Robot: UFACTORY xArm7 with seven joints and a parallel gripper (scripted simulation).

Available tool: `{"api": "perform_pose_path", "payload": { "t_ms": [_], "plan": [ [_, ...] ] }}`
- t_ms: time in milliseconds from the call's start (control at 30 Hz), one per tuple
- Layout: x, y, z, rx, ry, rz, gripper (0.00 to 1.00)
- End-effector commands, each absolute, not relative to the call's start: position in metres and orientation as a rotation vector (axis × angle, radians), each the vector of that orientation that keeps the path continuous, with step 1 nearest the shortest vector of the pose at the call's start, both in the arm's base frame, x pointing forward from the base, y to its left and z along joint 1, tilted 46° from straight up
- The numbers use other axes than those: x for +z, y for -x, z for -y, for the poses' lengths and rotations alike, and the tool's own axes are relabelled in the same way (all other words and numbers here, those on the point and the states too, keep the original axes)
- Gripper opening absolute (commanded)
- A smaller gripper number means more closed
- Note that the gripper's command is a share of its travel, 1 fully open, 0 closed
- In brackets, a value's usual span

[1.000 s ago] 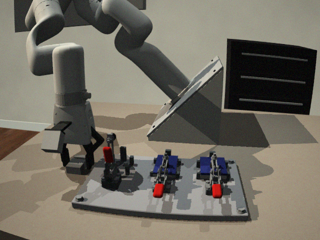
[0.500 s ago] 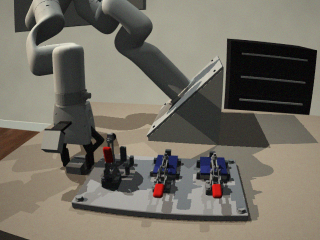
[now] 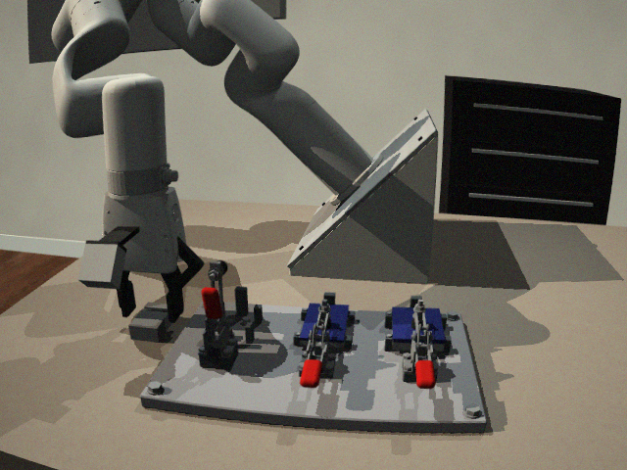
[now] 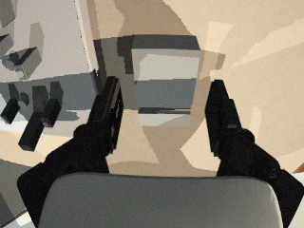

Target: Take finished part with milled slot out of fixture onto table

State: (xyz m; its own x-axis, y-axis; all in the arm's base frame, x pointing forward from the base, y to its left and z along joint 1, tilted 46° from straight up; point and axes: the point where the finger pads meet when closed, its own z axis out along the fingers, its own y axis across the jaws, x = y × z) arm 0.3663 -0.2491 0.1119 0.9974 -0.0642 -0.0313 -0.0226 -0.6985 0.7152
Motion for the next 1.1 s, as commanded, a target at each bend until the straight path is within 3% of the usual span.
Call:
{"api": "perform_pose_path", "payload": {
  "t_ms": [0,1067],
  "plan": [
    [0.122,-0.369,0.239,-0.063,-2.344,0.057,0.69],
    [0.173,-0.374,0.187,-0.063,-2.344,0.057,0.69]
  ]
}}
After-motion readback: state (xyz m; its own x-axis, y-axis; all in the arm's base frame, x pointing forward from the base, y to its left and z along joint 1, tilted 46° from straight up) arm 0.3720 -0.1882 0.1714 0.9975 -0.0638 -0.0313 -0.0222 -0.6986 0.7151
